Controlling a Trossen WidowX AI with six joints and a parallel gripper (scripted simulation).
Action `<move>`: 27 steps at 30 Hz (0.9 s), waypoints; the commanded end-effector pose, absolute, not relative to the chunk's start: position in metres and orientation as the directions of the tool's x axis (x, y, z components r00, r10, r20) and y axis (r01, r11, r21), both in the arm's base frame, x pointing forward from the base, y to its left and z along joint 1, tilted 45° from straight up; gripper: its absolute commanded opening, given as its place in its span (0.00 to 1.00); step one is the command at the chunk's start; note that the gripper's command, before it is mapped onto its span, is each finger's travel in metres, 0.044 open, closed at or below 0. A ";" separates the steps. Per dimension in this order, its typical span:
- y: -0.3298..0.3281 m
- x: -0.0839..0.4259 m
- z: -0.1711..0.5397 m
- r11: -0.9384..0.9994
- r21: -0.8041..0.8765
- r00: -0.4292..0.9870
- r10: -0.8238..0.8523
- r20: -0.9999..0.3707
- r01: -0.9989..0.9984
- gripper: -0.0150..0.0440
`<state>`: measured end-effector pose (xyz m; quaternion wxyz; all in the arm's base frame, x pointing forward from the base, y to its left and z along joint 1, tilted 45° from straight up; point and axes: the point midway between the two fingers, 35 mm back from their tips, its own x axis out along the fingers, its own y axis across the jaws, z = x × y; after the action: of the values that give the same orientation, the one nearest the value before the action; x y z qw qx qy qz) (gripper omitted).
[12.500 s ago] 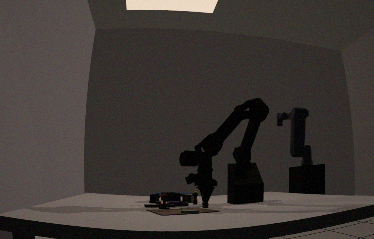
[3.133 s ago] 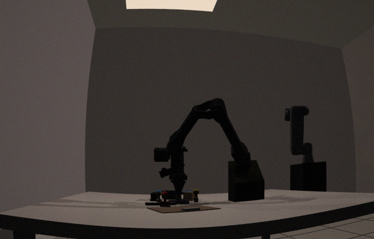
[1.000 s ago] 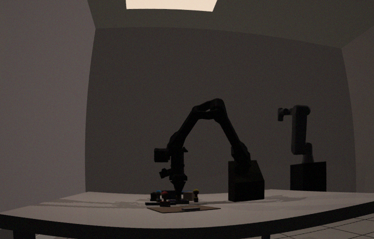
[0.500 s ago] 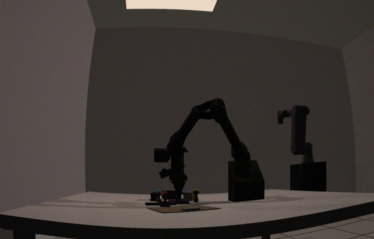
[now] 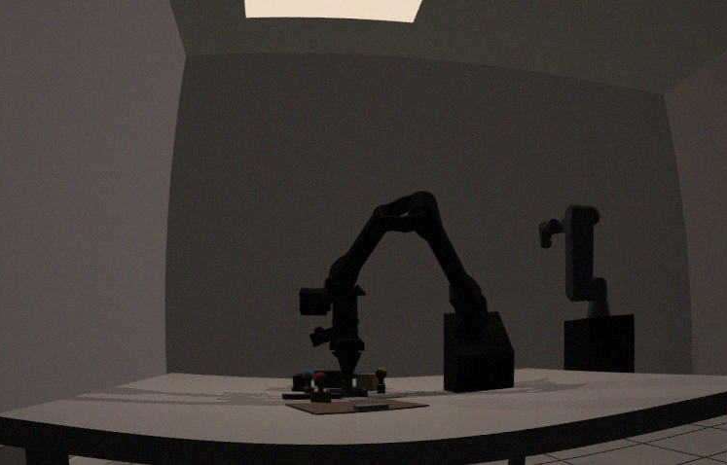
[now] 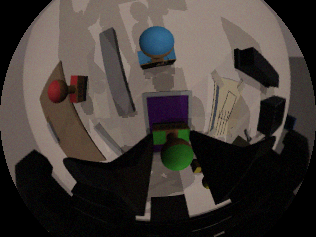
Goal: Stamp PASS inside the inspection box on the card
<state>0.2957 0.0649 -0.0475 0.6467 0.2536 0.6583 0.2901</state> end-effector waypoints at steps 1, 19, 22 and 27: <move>0.062 0.297 -0.045 0.702 0.710 -0.031 0.710 -0.704 -0.046 0.25; 0.051 0.299 -0.034 0.704 0.709 -0.031 0.708 -0.705 -0.046 0.25; 0.047 0.299 -0.031 0.704 0.709 -0.031 0.708 -0.706 -0.046 0.25; 0.041 0.299 -0.025 0.705 0.708 -0.030 0.708 -0.706 -0.046 0.25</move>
<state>0.2959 0.0478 -0.0311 0.6443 0.2555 0.6598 0.2904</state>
